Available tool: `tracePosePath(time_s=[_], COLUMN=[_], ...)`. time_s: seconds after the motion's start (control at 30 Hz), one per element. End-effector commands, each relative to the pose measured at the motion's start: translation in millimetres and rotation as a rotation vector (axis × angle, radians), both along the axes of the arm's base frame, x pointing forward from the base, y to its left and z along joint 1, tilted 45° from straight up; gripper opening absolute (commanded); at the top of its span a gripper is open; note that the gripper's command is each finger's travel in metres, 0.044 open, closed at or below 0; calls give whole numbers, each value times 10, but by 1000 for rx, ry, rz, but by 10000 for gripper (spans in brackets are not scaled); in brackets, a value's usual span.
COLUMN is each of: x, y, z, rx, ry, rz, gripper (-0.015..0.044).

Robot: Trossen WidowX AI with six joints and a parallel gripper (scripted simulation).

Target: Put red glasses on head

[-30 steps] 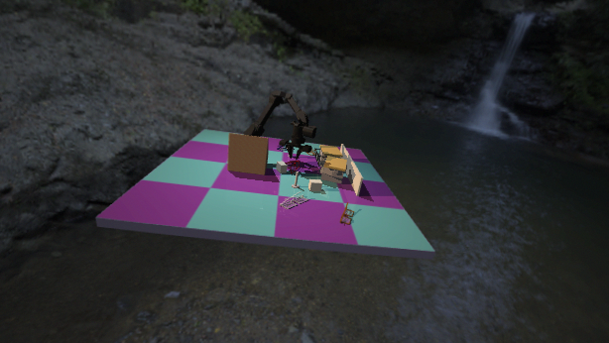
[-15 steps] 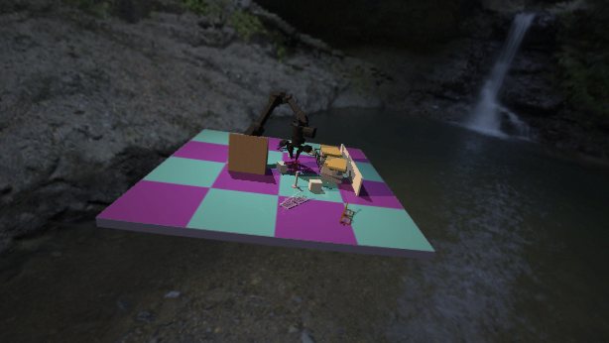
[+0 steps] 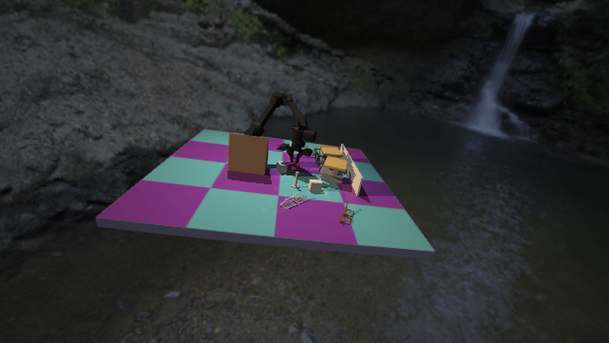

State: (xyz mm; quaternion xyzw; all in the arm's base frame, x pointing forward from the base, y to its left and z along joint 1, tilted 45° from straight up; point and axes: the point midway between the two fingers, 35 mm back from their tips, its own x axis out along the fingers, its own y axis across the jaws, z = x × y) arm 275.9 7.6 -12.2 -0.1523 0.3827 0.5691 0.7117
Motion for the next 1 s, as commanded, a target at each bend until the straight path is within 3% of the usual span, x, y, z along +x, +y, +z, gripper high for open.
tracePosePath(time_s=[0.0, 0.97], x=[-15, -26], y=[68, 260], z=[-72, -241], rx=[10, 14], ry=[16, 16], rz=[0, 1], gripper=[120, 120])
